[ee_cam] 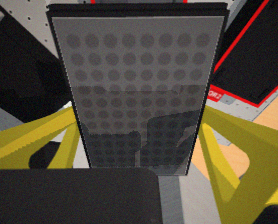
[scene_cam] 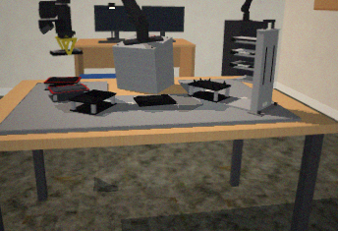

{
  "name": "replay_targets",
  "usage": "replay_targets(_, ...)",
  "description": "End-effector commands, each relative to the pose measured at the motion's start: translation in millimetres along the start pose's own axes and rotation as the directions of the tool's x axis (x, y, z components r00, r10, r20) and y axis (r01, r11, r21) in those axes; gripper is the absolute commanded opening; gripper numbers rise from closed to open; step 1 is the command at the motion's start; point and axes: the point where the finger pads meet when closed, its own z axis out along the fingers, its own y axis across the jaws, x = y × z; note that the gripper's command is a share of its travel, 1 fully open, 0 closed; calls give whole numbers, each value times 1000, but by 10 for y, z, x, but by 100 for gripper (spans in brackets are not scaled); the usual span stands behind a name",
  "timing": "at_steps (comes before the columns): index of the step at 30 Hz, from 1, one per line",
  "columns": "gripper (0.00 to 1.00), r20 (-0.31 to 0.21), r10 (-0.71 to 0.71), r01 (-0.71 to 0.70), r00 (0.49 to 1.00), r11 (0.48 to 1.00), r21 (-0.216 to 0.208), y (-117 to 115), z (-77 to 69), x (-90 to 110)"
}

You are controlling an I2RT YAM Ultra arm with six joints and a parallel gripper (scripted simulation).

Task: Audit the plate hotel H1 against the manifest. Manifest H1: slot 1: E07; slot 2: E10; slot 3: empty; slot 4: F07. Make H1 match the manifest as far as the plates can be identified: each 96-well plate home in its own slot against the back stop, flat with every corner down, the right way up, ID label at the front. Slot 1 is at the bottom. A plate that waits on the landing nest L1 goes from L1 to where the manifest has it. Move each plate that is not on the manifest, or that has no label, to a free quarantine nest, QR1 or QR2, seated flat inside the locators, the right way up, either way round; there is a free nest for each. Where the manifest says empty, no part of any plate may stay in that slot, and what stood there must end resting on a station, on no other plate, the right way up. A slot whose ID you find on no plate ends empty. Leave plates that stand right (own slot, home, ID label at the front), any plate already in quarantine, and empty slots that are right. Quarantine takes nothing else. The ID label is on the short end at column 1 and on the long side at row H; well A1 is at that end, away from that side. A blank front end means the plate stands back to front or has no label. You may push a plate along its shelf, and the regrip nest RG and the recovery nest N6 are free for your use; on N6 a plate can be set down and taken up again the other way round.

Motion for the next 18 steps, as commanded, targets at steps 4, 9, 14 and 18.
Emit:
replay_targets(4,86,7,3,-3,1000,1000,1,7,213,-8)
replay_targets(9,86,32,3,-3,999,1000,0,8,261,-68)
replay_targets(14,86,65,-1,1,998,1000,-3,31,249,-176)
replay_targets(18,86,8,5,-5,1000,1000,2,0,530,-24)
